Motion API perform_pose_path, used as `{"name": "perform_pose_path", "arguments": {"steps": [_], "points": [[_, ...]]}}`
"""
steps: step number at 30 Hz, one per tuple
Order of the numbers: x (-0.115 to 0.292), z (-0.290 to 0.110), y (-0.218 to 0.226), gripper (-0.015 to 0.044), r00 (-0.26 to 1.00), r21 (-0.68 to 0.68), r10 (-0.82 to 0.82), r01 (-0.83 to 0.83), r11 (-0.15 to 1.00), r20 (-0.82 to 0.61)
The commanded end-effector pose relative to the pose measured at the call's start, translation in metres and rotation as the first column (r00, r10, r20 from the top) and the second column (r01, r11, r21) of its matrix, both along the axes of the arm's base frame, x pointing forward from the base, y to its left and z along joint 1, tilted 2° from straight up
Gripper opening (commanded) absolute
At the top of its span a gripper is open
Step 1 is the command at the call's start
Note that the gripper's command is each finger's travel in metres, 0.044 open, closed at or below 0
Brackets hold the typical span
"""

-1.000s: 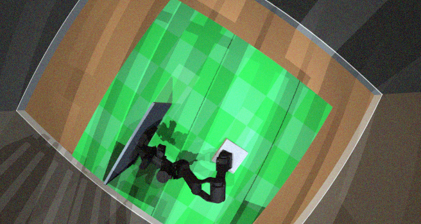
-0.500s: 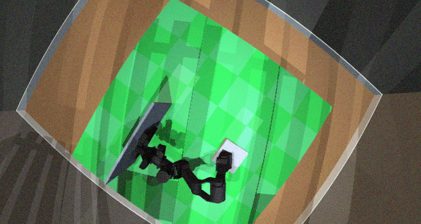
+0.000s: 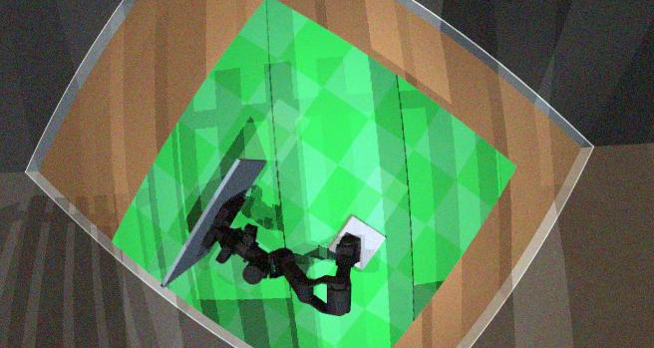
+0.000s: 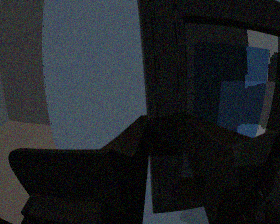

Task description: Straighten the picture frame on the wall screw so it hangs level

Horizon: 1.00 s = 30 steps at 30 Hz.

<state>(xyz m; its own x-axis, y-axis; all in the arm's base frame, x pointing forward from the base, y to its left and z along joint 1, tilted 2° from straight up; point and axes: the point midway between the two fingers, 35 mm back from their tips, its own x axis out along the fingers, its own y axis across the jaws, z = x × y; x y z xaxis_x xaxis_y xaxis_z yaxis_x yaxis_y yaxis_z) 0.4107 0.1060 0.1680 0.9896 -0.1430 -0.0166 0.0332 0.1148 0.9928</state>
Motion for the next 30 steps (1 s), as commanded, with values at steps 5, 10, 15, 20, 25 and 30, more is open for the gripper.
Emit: {"name": "perform_pose_path", "arguments": {"steps": [5, 10, 15, 20, 25, 30], "points": [[0.0002, 0.0025, 0.0003, 0.0, 1.0, -0.002, 0.001, -0.001, 1.0, 0.002], [0.0002, 0.0031, 0.0003, 0.0, 1.0, -0.002, 0.001, -0.001, 1.0, 0.002], [0.0003, 0.0037, 0.0004, 0.0, 1.0, -0.002, 0.001, -0.001, 1.0, 0.002], [0.0003, 0.0043, 0.0005, 0.0, 1.0, -0.002, 0.001, -0.001, 1.0, 0.002], [0.0003, 0.0049, 0.0006, 0.0, 1.0, -0.002, 0.001, -0.001, 1.0, 0.002], [0.0003, 0.0055, 0.0006, 0.0, 1.0, -0.002, 0.001, -0.001, 1.0, 0.002]]}}
